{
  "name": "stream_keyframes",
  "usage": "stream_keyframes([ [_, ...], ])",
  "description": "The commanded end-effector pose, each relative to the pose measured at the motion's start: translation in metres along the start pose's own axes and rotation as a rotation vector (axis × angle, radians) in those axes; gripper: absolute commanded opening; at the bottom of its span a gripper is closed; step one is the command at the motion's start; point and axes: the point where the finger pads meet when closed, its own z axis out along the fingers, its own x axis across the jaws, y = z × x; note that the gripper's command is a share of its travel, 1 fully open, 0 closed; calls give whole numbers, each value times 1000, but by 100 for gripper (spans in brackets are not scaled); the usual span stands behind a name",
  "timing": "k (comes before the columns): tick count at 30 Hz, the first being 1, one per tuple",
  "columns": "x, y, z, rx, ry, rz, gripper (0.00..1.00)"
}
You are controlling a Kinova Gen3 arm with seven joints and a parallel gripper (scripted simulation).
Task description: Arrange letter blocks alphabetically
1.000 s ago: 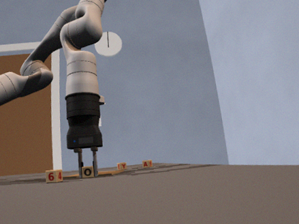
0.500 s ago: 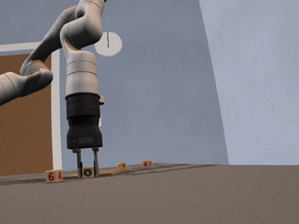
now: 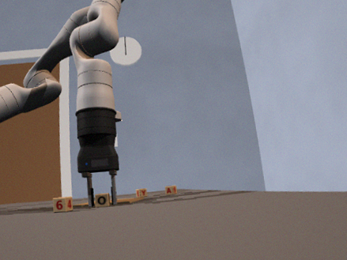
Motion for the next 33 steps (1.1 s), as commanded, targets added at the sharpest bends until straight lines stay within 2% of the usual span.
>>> stream_keyframes([
  [1,2,2,1,-3,3,-3,79],
  [12,0,2,-13,-3,0,5,79],
  [26,0,3,-78,-6,0,4,79],
  [33,1,3,-89,-6,3,0,79],
])
